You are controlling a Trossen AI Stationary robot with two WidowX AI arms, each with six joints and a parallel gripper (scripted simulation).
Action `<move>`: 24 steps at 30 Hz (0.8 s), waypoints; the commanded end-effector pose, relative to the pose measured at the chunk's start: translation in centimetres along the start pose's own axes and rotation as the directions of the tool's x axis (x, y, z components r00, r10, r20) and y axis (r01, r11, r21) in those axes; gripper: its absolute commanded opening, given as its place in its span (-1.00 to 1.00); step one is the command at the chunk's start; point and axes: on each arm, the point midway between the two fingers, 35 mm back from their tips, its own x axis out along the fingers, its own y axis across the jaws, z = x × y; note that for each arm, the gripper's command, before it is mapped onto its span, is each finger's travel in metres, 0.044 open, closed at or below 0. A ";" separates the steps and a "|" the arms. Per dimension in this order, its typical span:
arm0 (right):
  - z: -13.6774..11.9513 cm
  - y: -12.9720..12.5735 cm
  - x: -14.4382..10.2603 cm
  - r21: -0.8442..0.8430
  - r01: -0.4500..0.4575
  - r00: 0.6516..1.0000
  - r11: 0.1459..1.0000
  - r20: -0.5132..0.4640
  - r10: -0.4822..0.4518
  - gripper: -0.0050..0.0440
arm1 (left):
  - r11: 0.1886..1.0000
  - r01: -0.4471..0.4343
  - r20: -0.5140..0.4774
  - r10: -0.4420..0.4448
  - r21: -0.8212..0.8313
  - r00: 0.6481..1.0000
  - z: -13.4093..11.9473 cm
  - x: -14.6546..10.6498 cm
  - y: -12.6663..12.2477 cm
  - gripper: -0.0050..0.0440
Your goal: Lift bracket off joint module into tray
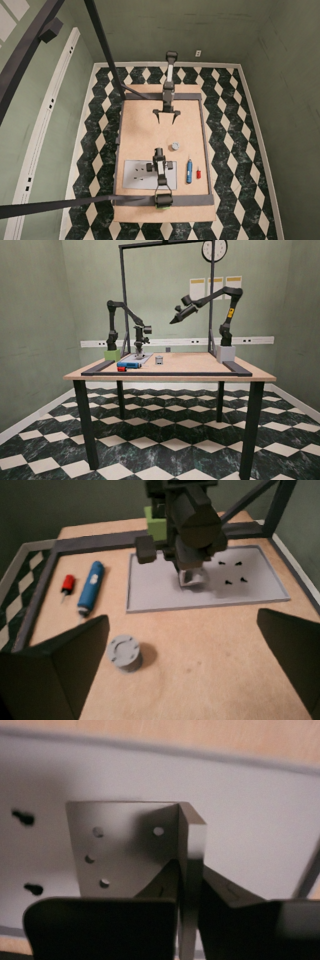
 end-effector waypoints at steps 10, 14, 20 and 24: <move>-3.7 1.7 0.9 0.013 0.001 0.999 1.000 0.052 -0.001 -1.00 | 0.998 0.057 0.027 -0.058 0.039 0.998 0.1 6.8 -2.6 1.00; -3.7 1.6 1.0 0.081 0.003 0.999 0.997 0.053 -0.008 -1.00 | 0.998 0.053 0.020 -0.054 0.037 0.998 -0.1 7.0 -2.5 1.00; -3.4 1.6 0.8 0.116 -0.002 0.998 0.993 0.063 -0.006 -1.00 | 0.998 0.053 0.013 -0.054 0.037 0.998 -0.4 7.1 -2.5 1.00; -3.9 1.6 1.7 0.118 0.002 0.999 0.993 0.038 -0.007 -1.00 | 0.998 0.050 0.018 -0.051 0.033 0.999 -0.3 6.8 -2.4 1.00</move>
